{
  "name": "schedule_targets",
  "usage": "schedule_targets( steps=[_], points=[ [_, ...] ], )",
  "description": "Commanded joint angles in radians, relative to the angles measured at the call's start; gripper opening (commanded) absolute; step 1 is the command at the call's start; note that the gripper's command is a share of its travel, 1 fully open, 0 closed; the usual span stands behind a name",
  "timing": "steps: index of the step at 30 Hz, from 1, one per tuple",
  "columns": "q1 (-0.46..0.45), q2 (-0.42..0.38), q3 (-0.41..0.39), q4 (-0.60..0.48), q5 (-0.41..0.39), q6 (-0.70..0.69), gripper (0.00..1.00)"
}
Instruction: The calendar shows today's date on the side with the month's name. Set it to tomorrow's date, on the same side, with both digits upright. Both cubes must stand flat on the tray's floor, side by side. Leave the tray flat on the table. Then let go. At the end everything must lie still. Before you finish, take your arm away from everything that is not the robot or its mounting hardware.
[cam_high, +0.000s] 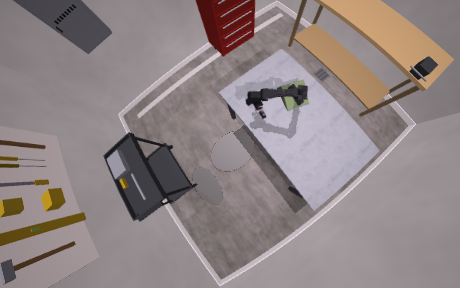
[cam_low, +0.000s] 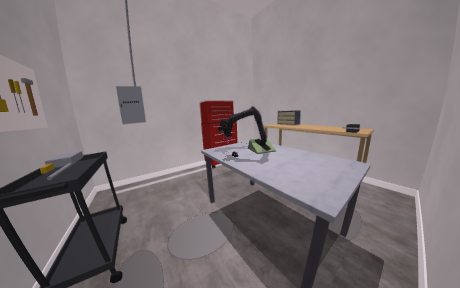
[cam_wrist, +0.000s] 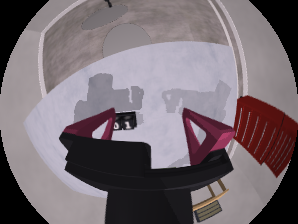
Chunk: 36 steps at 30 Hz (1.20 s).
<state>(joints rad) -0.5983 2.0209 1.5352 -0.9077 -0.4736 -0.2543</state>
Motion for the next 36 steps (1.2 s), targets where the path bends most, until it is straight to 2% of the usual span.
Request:
schedule_targets(
  steps=[1,5,11,32,36],
  points=[
    [0.001,-0.027,0.033,-0.248,0.005,-0.097,1.0],
    [0.014,-0.046,0.063,-0.371,0.009,-0.147,1.0],
    [0.02,-0.054,0.076,-0.424,0.011,-0.168,1.0],
    [0.021,-0.056,0.078,-0.433,0.011,-0.171,1.0],
    [0.022,-0.055,0.074,-0.427,0.011,-0.134,1.0]
  ],
)
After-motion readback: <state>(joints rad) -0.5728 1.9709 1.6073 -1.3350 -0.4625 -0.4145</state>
